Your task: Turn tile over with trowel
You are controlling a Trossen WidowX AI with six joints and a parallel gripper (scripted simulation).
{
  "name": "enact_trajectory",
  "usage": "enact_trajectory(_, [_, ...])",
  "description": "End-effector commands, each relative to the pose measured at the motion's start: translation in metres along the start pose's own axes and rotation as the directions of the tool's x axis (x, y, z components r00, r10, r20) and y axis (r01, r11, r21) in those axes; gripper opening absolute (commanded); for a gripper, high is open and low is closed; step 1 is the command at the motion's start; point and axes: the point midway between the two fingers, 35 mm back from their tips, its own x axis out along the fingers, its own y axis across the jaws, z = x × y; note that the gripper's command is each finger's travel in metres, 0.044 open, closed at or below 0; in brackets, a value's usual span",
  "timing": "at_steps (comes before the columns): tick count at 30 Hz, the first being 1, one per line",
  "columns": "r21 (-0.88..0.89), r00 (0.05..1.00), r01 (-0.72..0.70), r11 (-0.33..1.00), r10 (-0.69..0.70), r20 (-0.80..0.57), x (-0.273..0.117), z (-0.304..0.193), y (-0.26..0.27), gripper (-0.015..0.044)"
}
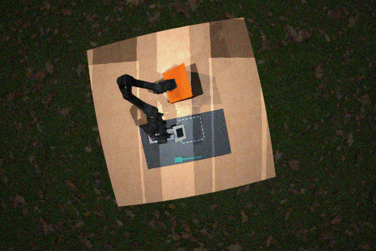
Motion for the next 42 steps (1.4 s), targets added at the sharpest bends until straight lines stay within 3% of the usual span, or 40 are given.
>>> enact_trajectory(1, [0.004,1.0,-0.01,1.0,0.01,-0.006,-0.004,-0.013,0.006,0.0])
enact_trajectory(26, [0.005,1.0,-0.009,1.0,0.009,-0.007,-0.003,-0.059,0.004,0.0])
enact_trajectory(42, [0.005,1.0,-0.01,1.0,0.01,-0.006,-0.019,-0.01,0.023,0.0])
